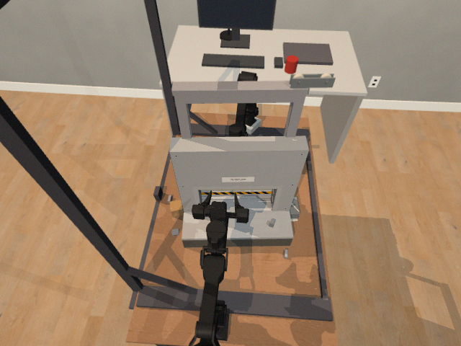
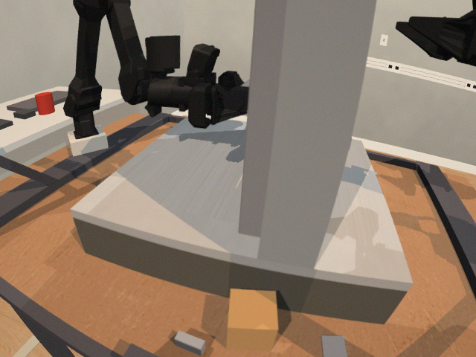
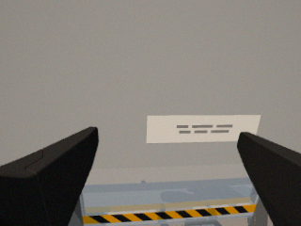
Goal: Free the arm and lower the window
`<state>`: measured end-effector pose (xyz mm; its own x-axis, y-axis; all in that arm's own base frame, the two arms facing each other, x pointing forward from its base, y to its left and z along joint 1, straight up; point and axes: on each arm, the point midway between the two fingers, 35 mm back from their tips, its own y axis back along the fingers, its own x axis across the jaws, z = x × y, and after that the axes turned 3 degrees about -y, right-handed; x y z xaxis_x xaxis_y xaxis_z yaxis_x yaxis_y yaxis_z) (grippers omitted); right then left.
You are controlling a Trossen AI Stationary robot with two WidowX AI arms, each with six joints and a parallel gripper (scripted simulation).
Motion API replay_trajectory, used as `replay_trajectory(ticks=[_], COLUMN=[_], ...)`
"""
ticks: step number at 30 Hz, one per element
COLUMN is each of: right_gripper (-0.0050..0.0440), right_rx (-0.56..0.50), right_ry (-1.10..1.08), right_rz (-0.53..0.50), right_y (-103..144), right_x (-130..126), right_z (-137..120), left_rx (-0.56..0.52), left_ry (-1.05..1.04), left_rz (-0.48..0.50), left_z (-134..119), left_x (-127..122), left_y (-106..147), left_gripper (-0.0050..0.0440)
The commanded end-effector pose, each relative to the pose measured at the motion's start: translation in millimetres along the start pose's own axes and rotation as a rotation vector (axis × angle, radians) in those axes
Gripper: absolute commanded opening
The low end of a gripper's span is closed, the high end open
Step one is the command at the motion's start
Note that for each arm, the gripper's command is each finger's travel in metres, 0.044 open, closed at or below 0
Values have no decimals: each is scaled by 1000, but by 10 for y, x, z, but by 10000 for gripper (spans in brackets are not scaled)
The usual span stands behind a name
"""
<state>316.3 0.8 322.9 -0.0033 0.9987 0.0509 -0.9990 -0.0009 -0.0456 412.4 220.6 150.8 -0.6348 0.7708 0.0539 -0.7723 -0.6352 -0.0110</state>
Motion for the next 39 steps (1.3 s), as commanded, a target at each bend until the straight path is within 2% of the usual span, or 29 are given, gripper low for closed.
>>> replay_trajectory(ticks=[1,6,7,9,10,19,23,24,26,28,39], right_gripper=[400,400,400,400,400,400,400,400,400,400,400], right_rx=[-42,-42,-42,-42,-42,-42,-42,-42,-42,-42,-42], right_ry=[1,1,1,1,1,1,1,1,1,1,1], right_rz=[3,3,3,3,3,3,3,3,3,3,3], right_y=[23,23,23,23,23,23,23,23,23,23,23], right_x=[16,16,16,16,16,16,16,16,16,16,16], right_z=[172,172,172,172,172,172,172,172,172,172,172], left_rx=[-122,-124,-136,-136,-95,-123,-113,-127,-127,-93,-46], left_ry=[33,33,37,37,31,33,36,42,42,34,23], left_rz=[17,18,18,18,16,18,17,18,18,16,14], left_z=[373,303,386,386,146,118,11,102,102,-65,-357], left_x=[31,28,35,35,22,17,10,17,17,6,14], left_y=[-21,-21,-12,-12,-8,-26,-29,-23,-23,-36,9], left_gripper=[400,400,400,400,400,400,400,400,400,400,400])
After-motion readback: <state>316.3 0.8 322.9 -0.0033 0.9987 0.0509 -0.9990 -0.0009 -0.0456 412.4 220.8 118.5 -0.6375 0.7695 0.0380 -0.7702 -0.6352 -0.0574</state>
